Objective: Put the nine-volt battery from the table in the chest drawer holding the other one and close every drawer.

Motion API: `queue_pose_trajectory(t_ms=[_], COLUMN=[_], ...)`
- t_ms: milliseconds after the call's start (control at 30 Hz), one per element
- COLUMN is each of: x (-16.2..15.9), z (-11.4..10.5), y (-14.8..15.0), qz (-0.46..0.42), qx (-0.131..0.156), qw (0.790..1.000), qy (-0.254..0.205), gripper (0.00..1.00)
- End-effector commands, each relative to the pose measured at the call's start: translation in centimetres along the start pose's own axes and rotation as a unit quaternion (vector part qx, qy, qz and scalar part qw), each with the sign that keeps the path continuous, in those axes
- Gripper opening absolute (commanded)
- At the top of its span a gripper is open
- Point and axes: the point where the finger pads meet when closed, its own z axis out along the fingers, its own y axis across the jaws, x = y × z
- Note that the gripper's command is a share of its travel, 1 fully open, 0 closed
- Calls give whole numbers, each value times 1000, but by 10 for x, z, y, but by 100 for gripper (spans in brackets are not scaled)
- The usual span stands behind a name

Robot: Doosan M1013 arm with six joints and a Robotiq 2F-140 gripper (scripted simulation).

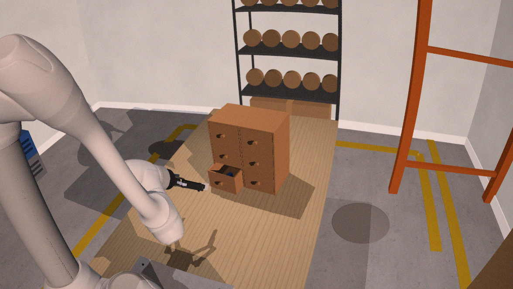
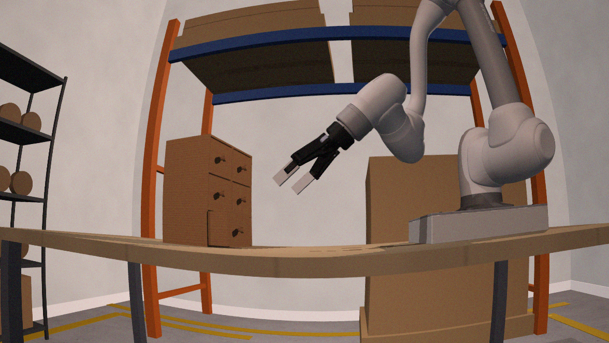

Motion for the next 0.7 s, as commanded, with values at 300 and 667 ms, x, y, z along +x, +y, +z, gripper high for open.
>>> queue_pose_trajectory(t_ms=[300,667], x=[5,8], z=[-2,-5], y=[1,1], qz=[-1,0], qx=[-11,-11], qw=[997,992], qy=[-71,-126], gripper=[100,100])
